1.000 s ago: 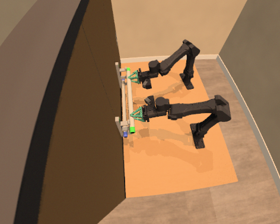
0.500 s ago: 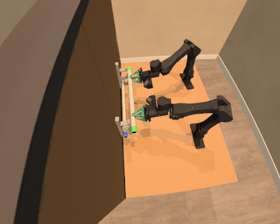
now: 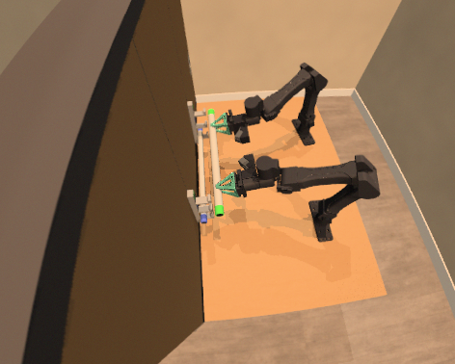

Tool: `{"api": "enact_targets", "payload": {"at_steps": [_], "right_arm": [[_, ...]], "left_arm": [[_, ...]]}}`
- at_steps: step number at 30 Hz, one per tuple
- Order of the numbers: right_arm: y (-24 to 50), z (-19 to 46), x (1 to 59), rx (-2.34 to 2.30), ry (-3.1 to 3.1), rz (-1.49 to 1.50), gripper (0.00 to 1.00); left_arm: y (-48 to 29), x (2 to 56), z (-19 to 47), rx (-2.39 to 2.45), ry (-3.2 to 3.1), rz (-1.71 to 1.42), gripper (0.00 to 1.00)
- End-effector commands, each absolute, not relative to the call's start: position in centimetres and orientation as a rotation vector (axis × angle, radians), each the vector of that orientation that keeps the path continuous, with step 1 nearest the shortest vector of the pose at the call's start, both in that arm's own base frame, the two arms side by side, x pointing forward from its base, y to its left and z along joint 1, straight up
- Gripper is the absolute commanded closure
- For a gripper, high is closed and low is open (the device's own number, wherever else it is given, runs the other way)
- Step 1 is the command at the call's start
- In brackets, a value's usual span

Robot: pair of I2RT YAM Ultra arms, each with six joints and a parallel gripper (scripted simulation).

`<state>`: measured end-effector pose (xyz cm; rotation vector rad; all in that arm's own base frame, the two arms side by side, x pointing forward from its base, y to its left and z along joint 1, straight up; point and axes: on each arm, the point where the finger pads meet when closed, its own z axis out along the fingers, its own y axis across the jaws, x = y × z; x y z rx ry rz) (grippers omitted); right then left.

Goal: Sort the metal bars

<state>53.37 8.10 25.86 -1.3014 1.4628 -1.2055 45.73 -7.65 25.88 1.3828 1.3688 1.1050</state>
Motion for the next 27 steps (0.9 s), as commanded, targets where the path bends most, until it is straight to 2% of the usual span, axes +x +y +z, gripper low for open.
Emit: {"api": "enact_targets", "payload": {"at_steps": [1, 27], "right_arm": [[7.6, 35.3, 53.5, -1.135, 1.319, -1.319, 1.00], [7.7, 38.2, 53.5, -1.135, 1.319, -1.319, 1.00]], "left_arm": [[-7.5, 46.2, 35.2, 1.203, 1.221, 1.219, 1.00], [-7.5, 46.2, 38.1, 1.203, 1.221, 1.219, 1.00]]}}
